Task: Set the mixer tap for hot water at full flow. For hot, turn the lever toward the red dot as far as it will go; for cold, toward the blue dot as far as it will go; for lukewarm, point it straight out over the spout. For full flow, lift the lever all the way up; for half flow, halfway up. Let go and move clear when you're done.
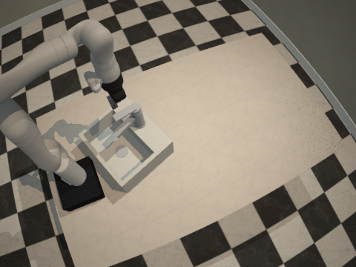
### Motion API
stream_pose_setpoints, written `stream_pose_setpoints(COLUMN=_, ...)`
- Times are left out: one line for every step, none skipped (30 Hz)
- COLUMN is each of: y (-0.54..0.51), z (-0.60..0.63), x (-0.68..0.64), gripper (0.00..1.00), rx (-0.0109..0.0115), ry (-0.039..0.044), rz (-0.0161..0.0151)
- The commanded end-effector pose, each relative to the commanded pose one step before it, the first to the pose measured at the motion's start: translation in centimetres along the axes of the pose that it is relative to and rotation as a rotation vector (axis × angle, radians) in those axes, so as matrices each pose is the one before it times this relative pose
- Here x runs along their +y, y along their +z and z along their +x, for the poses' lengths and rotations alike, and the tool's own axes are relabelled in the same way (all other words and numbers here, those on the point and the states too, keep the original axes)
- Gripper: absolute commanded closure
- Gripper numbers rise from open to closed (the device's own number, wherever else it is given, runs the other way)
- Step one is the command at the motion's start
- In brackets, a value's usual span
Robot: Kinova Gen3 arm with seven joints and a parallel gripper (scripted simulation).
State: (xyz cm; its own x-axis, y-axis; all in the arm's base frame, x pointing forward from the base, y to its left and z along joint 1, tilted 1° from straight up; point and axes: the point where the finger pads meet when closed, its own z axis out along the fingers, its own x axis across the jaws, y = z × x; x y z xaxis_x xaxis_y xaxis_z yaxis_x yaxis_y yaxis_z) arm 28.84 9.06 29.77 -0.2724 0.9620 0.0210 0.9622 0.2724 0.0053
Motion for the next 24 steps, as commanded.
stream_pose_setpoints(y=-0.044, z=0.003, x=0.027, gripper=1.0, rx=-0.00013, ry=0.0, rz=-0.0015)
stream_pose_setpoints(y=0.0, z=0.0, x=0.0, gripper=1.0, rx=0.0, ry=0.0, rz=0.0)
stream_pose_setpoints(y=0.0, z=0.0, x=0.0, gripper=1.0, rx=0.0, ry=0.0, rz=0.0)
stream_pose_setpoints(y=0.0, z=0.0, x=0.0, gripper=1.0, rx=0.0, ry=0.0, rz=0.0)
stream_pose_setpoints(y=0.0, z=0.0, x=0.0, gripper=1.0, rx=0.0, ry=0.0, rz=0.0)
stream_pose_setpoints(y=0.0, z=0.0, x=0.0, gripper=1.0, rx=0.0, ry=0.0, rz=0.0)
stream_pose_setpoints(y=0.0, z=0.0, x=0.0, gripper=1.0, rx=0.0, ry=0.0, rz=0.0)
stream_pose_setpoints(y=0.0, z=0.0, x=0.0, gripper=1.0, rx=0.0, ry=0.0, rz=0.0)
stream_pose_setpoints(y=0.0, z=0.0, x=0.0, gripper=1.0, rx=0.0, ry=0.0, rz=0.0)
stream_pose_setpoints(y=0.0, z=0.0, x=0.0, gripper=1.0, rx=0.0, ry=0.0, rz=0.0)
stream_pose_setpoints(y=0.0, z=0.0, x=0.0, gripper=1.0, rx=0.0, ry=0.0, rz=0.0)
stream_pose_setpoints(y=0.0, z=0.0, x=0.0, gripper=1.0, rx=0.0, ry=0.0, rz=0.0)
stream_pose_setpoints(y=0.0, z=0.0, x=0.0, gripper=1.0, rx=0.0, ry=0.0, rz=0.0)
stream_pose_setpoints(y=0.0, z=0.0, x=0.0, gripper=1.0, rx=0.0, ry=0.0, rz=0.0)
stream_pose_setpoints(y=0.0, z=0.0, x=0.0, gripper=1.0, rx=0.0, ry=0.0, rz=0.0)
stream_pose_setpoints(y=0.0, z=0.0, x=0.0, gripper=1.0, rx=0.0, ry=0.0, rz=0.0)
stream_pose_setpoints(y=0.0, z=0.0, x=0.0, gripper=1.0, rx=0.0, ry=0.0, rz=0.0)
stream_pose_setpoints(y=0.0, z=0.0, x=0.0, gripper=1.0, rx=0.0, ry=0.0, rz=0.0)
stream_pose_setpoints(y=0.0, z=0.0, x=0.0, gripper=1.0, rx=0.0, ry=0.0, rz=0.0)
stream_pose_setpoints(y=0.0, z=0.0, x=0.0, gripper=0.0, rx=0.0, ry=0.0, rz=0.0)
stream_pose_setpoints(y=0.0, z=0.0, x=0.0, gripper=0.0, rx=0.0, ry=0.0, rz=0.0)
stream_pose_setpoints(y=0.0, z=0.0, x=0.0, gripper=0.0, rx=0.0, ry=0.0, rz=0.0)
stream_pose_setpoints(y=0.0, z=0.0, x=0.0, gripper=0.0, rx=0.0, ry=0.0, rz=0.0)
stream_pose_setpoints(y=0.0, z=0.0, x=0.0, gripper=0.0, rx=0.0, ry=0.0, rz=0.0)
